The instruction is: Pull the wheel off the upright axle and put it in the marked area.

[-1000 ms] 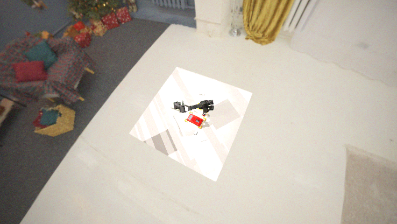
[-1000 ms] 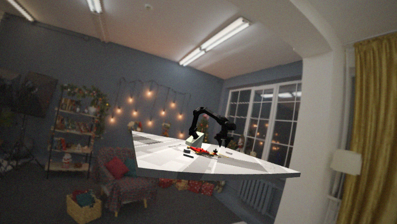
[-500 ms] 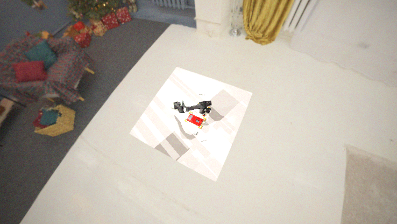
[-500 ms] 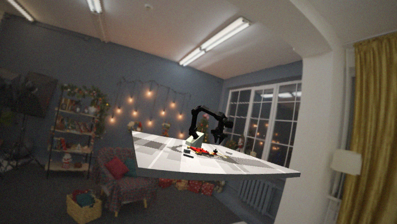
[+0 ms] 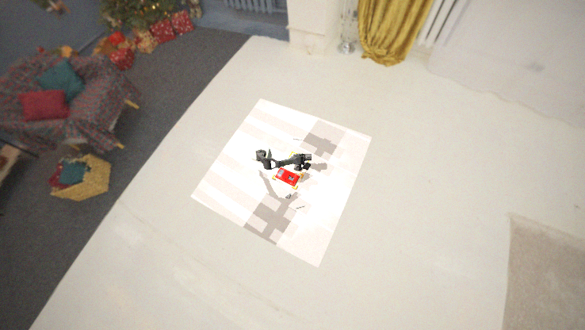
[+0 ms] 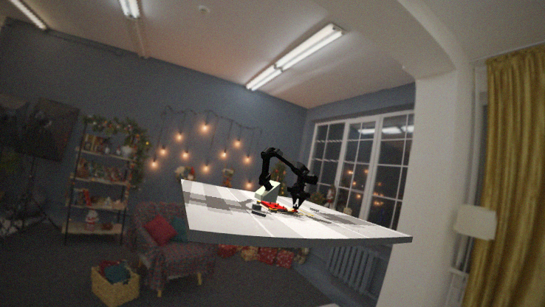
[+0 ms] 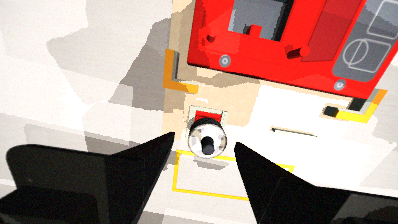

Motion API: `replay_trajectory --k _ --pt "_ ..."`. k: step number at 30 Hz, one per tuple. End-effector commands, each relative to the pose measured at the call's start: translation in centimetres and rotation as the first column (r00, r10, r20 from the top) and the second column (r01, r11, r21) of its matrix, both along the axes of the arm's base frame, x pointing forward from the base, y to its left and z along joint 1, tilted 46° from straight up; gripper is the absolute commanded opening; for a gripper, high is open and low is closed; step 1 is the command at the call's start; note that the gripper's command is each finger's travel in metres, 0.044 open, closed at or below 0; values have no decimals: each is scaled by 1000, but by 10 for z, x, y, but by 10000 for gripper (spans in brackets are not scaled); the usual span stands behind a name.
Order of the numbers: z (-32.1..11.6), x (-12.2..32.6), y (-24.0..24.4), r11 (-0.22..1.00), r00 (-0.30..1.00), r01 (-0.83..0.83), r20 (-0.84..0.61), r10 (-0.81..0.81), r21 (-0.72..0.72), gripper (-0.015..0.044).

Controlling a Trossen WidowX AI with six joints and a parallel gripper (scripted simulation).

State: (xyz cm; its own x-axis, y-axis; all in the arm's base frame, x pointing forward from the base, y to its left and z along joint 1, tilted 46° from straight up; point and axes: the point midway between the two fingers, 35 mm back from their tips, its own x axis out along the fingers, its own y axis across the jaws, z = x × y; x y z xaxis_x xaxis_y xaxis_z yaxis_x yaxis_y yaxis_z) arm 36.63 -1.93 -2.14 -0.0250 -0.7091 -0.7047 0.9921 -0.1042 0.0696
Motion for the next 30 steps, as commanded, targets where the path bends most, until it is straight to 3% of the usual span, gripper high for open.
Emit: replay_trajectory --k 1,4,8,16,22,30 --pt "-11 -3 -8 1000 1000 -10 -12 10 -8 300" --pt "-11 -3 -8 1000 1000 -10 -12 10 -8 300" --pt "-8 -2 -8 1000 1000 3 -6 -4 -2 195" --pt "-8 -2 -8 1000 1000 3 -6 -4 -2 142" --pt "-7 -2 -7 1000 1000 3 -7 -3 -2 0" --pt "-5 -2 -5 1000 1000 2 -7 -2 -3 0"
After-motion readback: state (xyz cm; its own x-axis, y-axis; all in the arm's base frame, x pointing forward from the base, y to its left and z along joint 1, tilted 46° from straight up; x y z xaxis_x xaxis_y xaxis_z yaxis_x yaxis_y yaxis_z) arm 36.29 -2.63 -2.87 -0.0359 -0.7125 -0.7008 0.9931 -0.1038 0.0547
